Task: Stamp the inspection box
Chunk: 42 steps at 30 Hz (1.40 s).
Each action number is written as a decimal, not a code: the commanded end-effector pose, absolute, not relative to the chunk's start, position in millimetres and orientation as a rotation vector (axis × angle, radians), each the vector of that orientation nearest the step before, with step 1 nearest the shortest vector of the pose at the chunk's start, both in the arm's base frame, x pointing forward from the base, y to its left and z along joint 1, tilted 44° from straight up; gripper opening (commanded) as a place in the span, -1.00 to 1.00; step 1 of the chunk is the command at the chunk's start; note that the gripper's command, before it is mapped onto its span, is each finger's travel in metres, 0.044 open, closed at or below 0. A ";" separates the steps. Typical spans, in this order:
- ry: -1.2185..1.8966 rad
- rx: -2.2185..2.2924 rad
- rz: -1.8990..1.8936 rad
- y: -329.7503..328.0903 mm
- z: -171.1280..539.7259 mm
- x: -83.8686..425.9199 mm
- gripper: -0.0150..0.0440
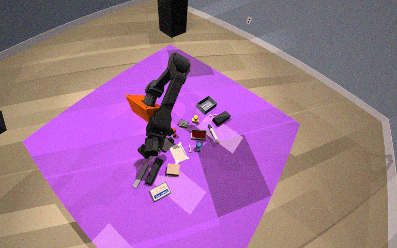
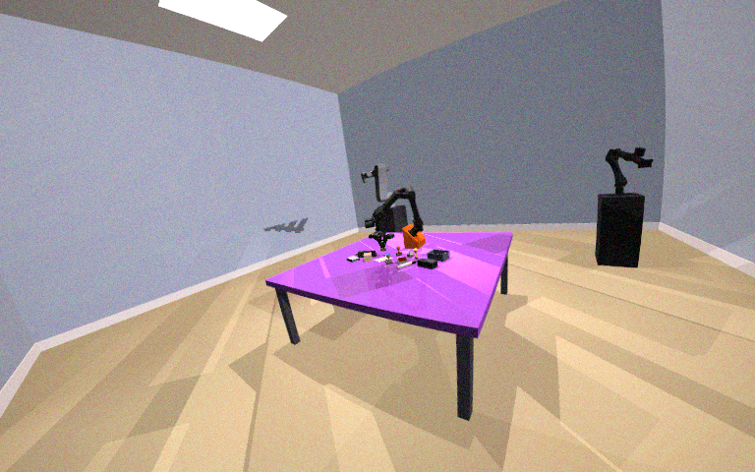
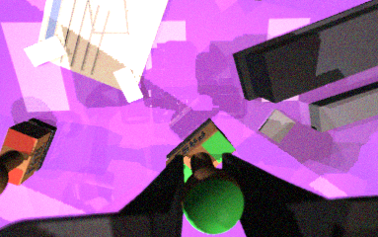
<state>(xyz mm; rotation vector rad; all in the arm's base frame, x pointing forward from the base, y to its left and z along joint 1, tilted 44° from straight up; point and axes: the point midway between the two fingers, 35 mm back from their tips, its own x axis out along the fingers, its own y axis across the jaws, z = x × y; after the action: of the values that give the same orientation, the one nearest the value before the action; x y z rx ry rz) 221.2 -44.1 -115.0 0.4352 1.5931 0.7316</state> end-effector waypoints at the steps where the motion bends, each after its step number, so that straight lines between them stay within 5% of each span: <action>1: 1.594 0.425 0.733 -46.5 -113.8 221.9 -0.49; 42: 1.599 0.417 0.729 -59.7 -99.1 225.0 -0.49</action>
<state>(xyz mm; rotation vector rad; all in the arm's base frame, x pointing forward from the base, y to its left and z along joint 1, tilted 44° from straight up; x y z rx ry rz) 224.5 -57.7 -100.1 0.4275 1.5980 0.7265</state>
